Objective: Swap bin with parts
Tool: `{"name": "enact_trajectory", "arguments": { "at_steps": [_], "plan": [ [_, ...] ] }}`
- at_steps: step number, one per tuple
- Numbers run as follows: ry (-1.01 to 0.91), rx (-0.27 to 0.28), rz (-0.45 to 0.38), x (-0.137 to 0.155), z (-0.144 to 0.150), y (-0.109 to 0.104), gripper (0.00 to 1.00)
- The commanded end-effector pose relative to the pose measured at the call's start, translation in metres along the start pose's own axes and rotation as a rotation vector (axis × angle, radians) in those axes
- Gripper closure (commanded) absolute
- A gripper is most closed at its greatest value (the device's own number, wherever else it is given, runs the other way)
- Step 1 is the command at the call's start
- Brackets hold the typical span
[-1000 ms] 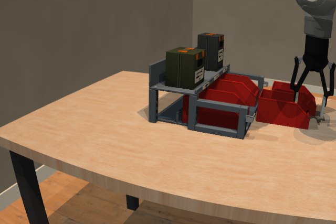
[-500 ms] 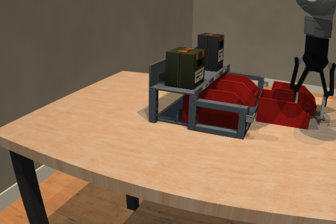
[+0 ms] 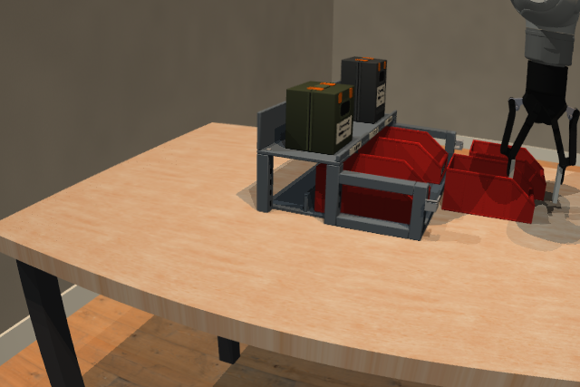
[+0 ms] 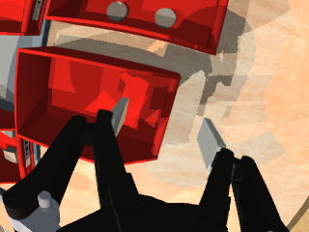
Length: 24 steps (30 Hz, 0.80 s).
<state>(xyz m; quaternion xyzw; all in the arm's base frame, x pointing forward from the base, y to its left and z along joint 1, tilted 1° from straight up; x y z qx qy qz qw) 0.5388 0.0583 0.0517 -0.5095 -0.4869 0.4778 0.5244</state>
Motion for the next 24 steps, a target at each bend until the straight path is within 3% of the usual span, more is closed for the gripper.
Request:
{"name": "enact_trajectory", "arguments": {
  "at_steps": [1,24],
  "plan": [
    [0.000,0.000,0.000,0.000,0.000,0.000,0.38],
    [0.000,0.000,0.000,0.000,0.000,-0.019,0.38]
  ]
}}
Point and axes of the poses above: the point where the finger pads meet when closed, its own y axis out along the fingers, its own z axis across the jaws, x = y × z, the point moved 2 cm from there along -y, back along the fingers, and after that the axes turned 14 degrees about y, right-handed, at the moved point
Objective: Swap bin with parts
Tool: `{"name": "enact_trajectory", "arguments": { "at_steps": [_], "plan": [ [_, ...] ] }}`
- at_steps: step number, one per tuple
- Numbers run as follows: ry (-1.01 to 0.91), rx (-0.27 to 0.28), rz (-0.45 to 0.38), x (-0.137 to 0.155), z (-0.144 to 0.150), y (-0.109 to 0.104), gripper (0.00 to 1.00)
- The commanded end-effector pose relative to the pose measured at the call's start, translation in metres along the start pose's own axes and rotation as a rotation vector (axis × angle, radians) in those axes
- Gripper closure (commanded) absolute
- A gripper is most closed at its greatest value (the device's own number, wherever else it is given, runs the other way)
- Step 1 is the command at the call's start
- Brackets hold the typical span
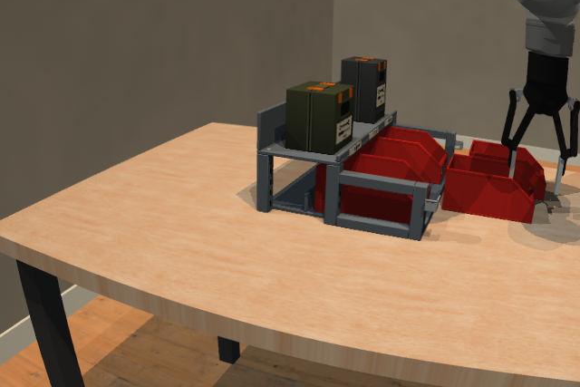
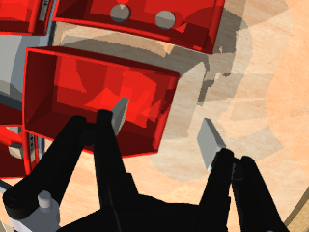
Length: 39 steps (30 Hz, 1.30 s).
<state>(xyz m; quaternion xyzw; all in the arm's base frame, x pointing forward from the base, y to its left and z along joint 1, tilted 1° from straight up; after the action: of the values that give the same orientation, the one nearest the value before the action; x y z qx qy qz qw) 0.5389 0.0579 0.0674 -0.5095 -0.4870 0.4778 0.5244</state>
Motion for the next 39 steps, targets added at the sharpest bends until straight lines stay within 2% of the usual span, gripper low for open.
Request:
{"name": "enact_trajectory", "arguments": {
  "at_steps": [1,25,39],
  "plan": [
    [0.000,0.000,0.000,0.000,0.000,-0.006,0.38],
    [0.000,0.000,0.000,0.000,0.000,-0.055,0.38],
    [0.000,0.000,0.000,0.000,0.000,-0.064,0.38]
  ]
}}
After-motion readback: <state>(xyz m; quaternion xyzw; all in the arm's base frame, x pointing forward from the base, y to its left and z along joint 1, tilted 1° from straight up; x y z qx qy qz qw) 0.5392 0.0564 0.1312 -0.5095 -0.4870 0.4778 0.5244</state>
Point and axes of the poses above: the point where the finger pads meet when closed, its own y axis out along the fingers, its own z axis across the jaws, x = y × z, the point moved 2 cm from there along -y, back along the fingers, and after that the axes turned 14 degrees about y, right-handed, at the moved point
